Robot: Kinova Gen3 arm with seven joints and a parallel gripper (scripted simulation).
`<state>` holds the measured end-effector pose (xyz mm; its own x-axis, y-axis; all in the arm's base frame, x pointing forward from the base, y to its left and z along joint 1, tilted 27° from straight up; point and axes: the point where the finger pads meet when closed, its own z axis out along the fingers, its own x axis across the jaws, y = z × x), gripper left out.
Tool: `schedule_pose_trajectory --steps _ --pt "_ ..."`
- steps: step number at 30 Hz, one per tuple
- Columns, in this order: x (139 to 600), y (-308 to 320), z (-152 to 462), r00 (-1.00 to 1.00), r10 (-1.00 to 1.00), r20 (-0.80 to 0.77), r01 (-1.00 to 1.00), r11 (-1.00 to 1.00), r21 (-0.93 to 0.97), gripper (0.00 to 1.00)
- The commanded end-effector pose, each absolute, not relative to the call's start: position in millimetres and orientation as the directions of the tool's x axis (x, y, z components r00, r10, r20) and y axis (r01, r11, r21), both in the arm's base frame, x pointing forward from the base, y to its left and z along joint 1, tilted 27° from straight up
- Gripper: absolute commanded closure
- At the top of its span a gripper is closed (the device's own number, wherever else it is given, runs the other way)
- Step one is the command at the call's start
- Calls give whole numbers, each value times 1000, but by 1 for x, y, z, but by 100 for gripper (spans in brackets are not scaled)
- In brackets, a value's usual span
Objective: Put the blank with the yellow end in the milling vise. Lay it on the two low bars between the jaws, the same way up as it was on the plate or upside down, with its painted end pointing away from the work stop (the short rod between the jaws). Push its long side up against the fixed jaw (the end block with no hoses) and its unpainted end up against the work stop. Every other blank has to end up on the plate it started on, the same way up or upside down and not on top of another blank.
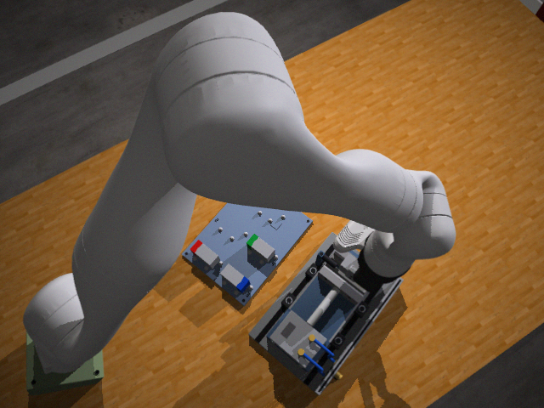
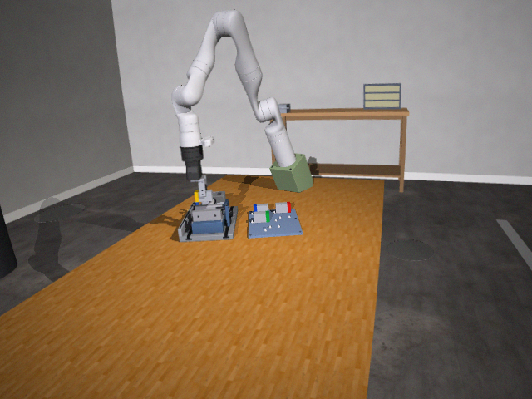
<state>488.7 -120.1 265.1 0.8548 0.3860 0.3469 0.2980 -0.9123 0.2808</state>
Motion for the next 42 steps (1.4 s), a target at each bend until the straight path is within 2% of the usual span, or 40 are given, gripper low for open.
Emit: schedule_pose_trajectory --steps 1,42 --pt "489 -120 266 854 387 349 298 -912 281 100" --pt "500 -122 238 853 388 350 299 -912 281 100"
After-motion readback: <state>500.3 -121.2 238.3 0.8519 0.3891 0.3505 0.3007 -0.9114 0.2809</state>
